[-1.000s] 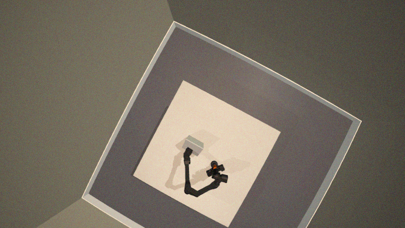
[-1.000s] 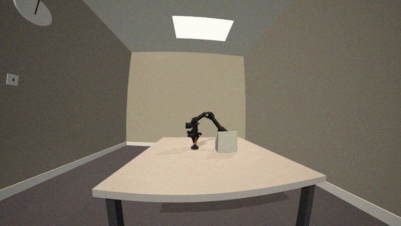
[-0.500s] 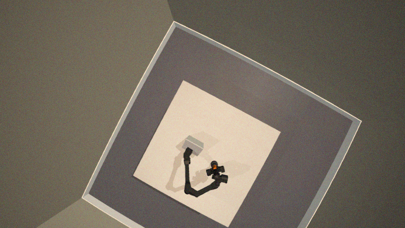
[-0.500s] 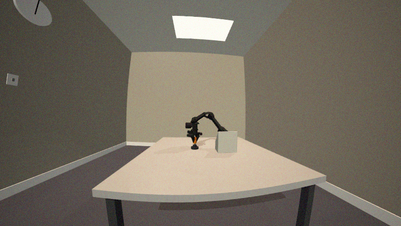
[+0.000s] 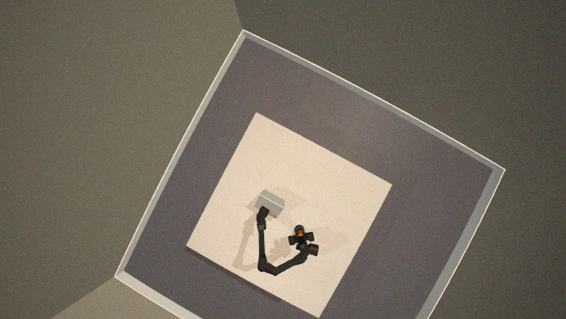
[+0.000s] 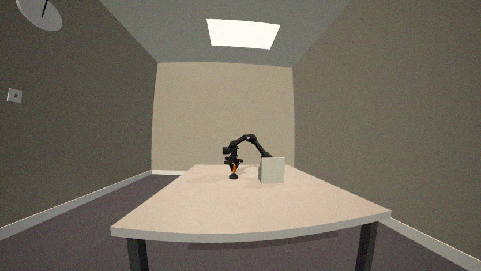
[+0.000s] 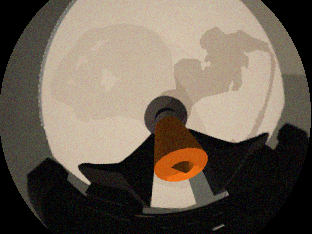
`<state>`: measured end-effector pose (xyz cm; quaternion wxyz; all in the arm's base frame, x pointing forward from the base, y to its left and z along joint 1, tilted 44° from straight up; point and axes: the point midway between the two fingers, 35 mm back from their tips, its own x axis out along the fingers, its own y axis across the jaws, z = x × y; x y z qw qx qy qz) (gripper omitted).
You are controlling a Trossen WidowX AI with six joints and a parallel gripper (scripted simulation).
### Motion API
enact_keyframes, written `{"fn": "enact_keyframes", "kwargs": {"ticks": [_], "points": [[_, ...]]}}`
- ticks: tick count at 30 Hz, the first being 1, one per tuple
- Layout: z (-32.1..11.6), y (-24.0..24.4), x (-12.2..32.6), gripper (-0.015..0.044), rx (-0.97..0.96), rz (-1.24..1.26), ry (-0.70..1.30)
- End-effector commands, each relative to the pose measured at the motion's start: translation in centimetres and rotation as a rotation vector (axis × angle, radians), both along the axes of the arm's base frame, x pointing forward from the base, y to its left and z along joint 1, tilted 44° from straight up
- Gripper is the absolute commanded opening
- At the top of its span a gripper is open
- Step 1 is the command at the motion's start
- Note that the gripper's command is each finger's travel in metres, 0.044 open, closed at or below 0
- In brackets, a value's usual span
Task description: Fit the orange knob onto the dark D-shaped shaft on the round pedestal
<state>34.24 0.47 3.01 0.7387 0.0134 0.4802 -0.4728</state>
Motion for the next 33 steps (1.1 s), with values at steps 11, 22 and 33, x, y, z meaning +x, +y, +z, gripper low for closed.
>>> {"fn": "enact_keyframes", "kwargs": {"ticks": [11, 22, 33], "points": [[0.57, 0.03, 0.05, 0.0, 0.0, -0.004, -0.008], [0.33, 0.06, 0.2, 0.0, 0.02, -0.156, -0.151], [0.17, 0.04, 0.08, 0.0, 0.02, -0.156, -0.151]]}}
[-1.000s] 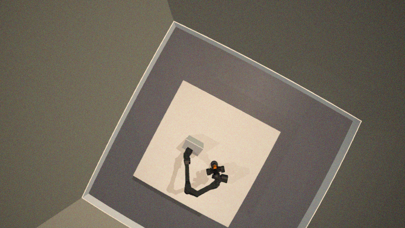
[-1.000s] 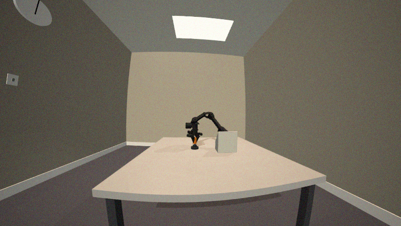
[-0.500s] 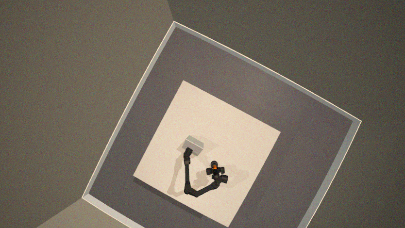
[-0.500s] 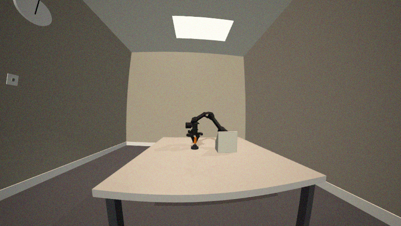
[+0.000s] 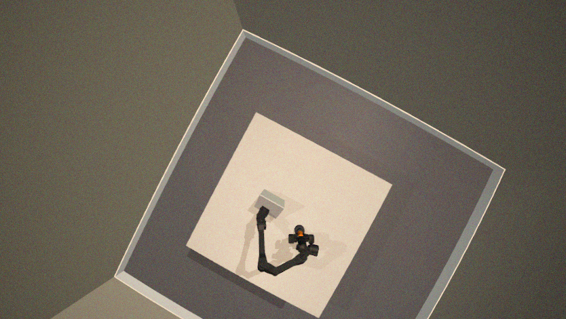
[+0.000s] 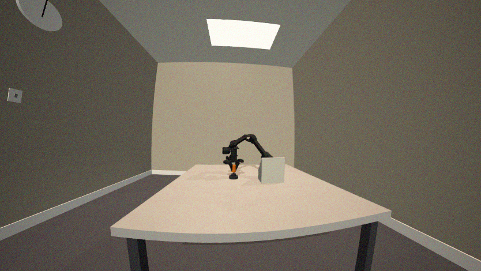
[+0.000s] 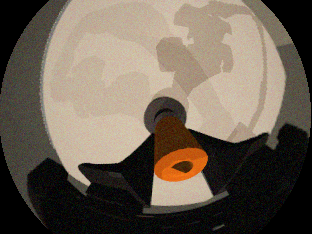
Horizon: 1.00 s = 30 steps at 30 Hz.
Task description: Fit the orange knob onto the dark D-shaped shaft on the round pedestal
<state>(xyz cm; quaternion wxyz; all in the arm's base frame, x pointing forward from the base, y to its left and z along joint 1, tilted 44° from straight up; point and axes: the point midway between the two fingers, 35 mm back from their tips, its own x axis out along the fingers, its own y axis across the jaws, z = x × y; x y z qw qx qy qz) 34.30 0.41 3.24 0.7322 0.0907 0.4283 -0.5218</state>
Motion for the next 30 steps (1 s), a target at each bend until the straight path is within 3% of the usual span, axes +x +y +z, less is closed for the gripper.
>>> {"fn": "enact_keyframes", "kwargs": {"ticks": [1, 17, 30], "points": [[-0.16, 0.0, 0.03, 0.0, 0.001, -0.001, -0.009], [0.34, 0.12, 0.07, 0.0, 0.001, -0.001, -0.009], [0.0, 0.17, 0.14, 0.0, 0.02, -0.152, -0.153]]}}
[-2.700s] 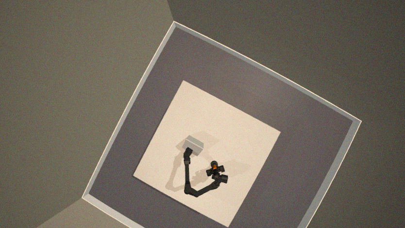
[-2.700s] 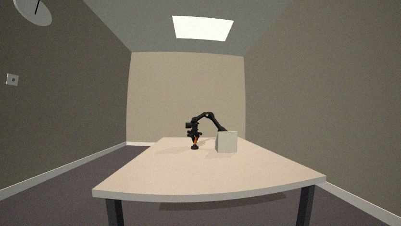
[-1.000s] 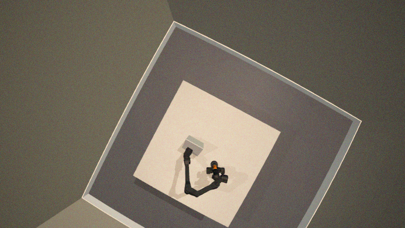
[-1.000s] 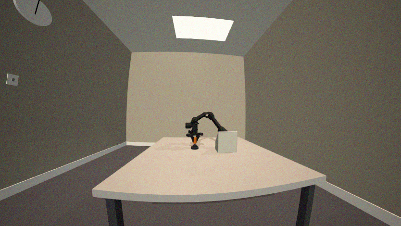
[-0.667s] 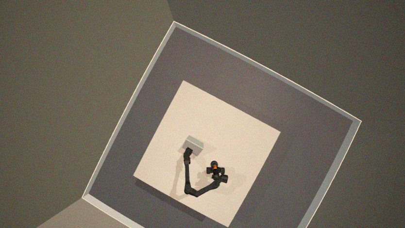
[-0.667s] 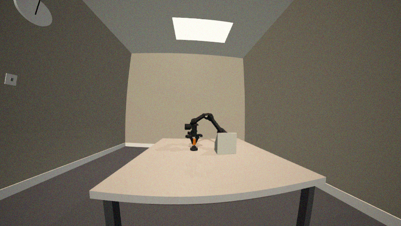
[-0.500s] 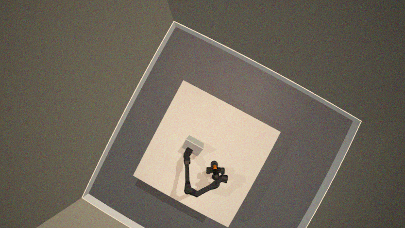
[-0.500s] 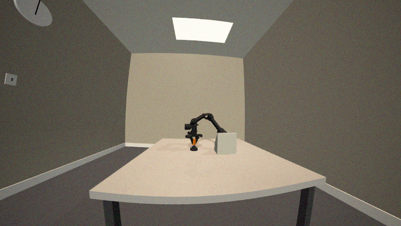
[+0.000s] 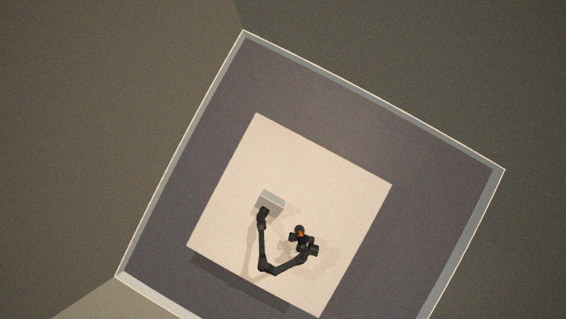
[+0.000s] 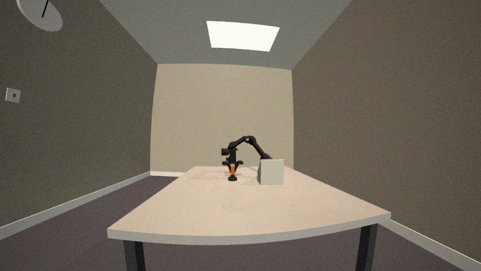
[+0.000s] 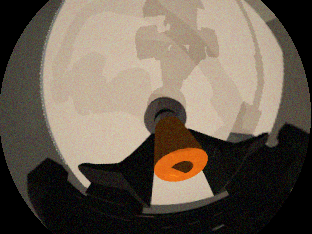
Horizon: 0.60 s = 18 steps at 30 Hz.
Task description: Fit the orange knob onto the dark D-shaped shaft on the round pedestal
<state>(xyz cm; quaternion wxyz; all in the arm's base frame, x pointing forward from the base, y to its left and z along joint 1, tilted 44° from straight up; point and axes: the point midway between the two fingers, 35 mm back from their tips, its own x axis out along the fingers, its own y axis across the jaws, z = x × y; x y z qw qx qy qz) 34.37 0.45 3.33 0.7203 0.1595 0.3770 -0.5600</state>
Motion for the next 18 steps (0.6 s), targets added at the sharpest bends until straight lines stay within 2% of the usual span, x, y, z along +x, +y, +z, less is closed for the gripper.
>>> {"fn": "enact_keyframes", "kwargs": {"ticks": [1, 18], "points": [[-0.19, 0.04, 0.07, 0.0, 0.003, -0.015, -0.023], [0.23, 0.03, -0.03, 0.0, 0.003, -0.015, -0.023]]}}
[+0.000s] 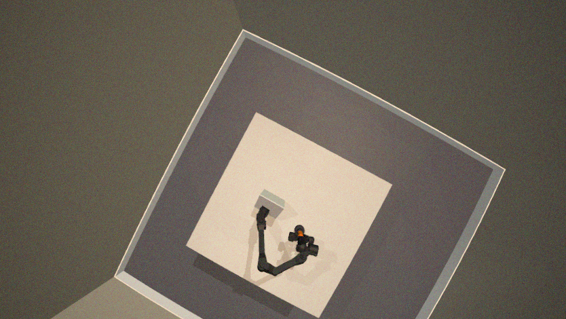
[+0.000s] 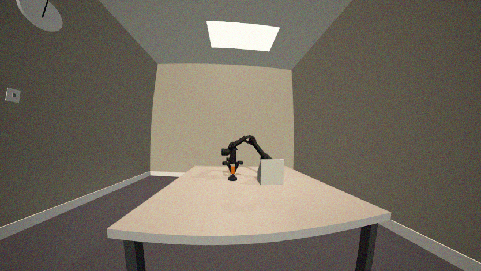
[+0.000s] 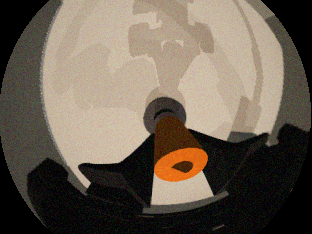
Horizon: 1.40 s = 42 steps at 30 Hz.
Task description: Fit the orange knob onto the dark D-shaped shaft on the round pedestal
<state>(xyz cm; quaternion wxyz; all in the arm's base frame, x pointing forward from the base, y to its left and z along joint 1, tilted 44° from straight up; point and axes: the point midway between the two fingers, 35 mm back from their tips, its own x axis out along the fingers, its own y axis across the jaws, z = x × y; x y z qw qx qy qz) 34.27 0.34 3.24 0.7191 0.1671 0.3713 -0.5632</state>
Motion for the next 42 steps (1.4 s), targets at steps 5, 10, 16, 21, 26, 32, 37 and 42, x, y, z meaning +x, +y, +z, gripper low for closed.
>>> {"fn": "enact_keyframes", "kwargs": {"ticks": [5, 10, 16, 21, 26, 32, 37, 42], "points": [[0.35, 0.2, 0.12, 0.0, 0.008, -0.065, -0.067], [0.16, 0.3, 0.21, 0.0, 0.019, -0.153, -0.151], [-0.1, 0.11, 0.21, 0.0, 0.019, -0.153, -0.151], [-0.12, 0.0, 0.14, 0.0, 0.019, -0.153, -0.151], [-0.06, -0.06, 0.09, 0.0, 0.019, -0.153, -0.151], [0.25, 0.14, 0.0, 0.0, 0.019, -0.153, -0.151], [0.33, 0.22, 0.05, 0.0, 0.024, -0.193, -0.189], [0.21, 0.33, 0.19, 0.0, 0.039, -0.304, -0.295]]}}
